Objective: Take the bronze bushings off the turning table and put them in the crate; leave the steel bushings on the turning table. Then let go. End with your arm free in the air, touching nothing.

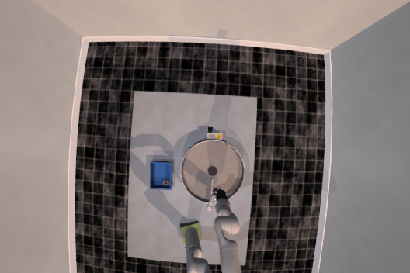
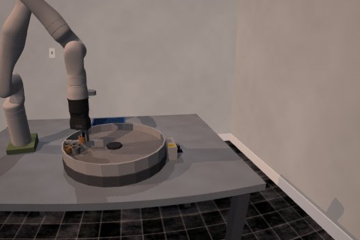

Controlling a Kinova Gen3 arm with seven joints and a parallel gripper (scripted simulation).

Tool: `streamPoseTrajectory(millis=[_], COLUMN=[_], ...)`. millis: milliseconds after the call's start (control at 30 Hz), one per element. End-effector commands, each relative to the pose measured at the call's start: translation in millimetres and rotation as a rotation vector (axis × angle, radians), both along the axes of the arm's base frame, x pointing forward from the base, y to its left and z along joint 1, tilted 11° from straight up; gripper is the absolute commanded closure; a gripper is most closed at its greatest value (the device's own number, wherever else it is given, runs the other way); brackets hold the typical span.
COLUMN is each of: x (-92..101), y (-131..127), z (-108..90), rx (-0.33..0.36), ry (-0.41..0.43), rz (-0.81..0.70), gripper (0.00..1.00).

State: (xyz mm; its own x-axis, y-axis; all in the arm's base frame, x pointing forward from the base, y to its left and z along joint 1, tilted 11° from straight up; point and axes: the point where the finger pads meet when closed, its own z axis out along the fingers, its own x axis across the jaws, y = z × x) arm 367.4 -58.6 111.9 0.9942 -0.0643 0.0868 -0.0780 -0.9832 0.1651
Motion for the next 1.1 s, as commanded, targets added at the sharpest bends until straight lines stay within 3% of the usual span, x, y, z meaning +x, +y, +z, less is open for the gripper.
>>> streamPoseTrajectory(millis=[0, 967, 1067], x=[1.7, 1.1, 0.1], y=[1, 2, 4], z=[5.6, 12.9, 24.5], rx=[0.000, 0.000, 0.000], ry=[-0.007, -0.007, -0.007], rz=[0.001, 0.001, 0.001], gripper=[1.00, 1.00, 1.00])
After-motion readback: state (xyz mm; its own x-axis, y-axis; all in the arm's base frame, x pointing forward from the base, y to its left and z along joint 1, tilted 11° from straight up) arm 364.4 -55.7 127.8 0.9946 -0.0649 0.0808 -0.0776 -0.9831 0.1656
